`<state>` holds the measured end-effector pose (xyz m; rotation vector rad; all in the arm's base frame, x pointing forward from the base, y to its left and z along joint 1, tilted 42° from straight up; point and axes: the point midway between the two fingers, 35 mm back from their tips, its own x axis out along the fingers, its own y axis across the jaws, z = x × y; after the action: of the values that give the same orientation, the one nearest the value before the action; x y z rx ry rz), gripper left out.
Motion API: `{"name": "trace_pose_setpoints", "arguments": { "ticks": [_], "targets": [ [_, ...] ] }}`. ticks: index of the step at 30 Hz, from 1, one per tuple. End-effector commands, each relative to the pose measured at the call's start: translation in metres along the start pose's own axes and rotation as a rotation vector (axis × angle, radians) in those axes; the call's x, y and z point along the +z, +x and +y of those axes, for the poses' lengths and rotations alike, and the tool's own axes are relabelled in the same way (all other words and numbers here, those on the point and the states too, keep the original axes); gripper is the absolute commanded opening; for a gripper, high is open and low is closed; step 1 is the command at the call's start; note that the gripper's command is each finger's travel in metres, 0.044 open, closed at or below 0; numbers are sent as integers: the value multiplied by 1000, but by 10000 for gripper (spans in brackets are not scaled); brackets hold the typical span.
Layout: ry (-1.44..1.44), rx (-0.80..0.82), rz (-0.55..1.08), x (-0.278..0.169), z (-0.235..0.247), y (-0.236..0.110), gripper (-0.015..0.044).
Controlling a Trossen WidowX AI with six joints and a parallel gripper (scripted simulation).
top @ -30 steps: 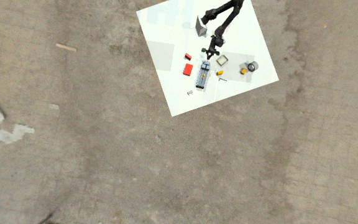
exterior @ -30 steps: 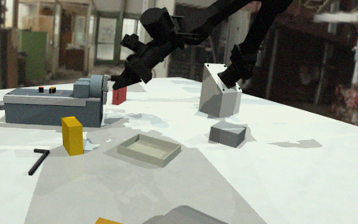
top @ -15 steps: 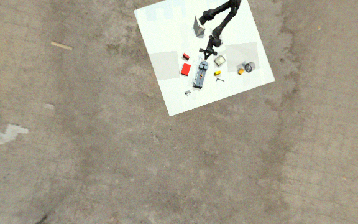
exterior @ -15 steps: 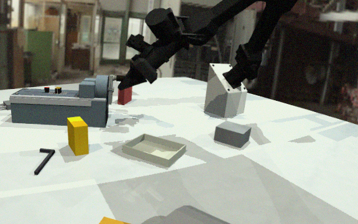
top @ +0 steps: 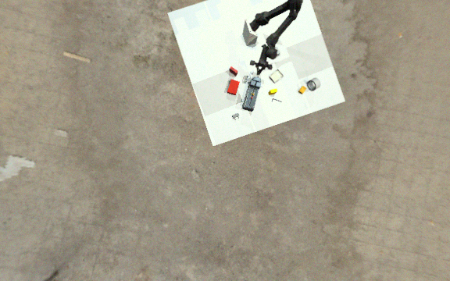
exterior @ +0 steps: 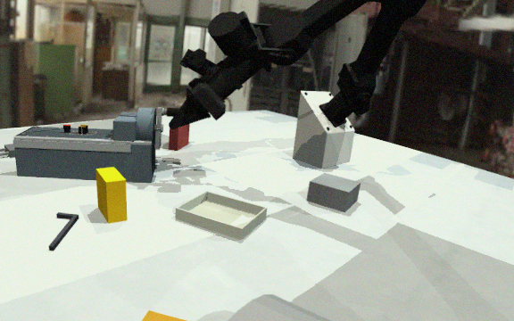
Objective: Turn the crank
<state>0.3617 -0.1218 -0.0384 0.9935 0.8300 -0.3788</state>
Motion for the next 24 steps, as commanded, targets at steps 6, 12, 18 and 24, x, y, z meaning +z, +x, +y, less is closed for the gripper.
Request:
{"name": "trace_pose_setpoints", "arguments": {
  "ticks": [6, 12, 18, 24],
  "targets": [
    [10, -23, -3, -1, -10, 0, 0],
    [10, -23, -3, -1, -10, 0, 0],
    [10, -23, -3, -1, -11, 1, 0],
    [10, -23, -3, -1, -11, 1, 0]
  ]
}}
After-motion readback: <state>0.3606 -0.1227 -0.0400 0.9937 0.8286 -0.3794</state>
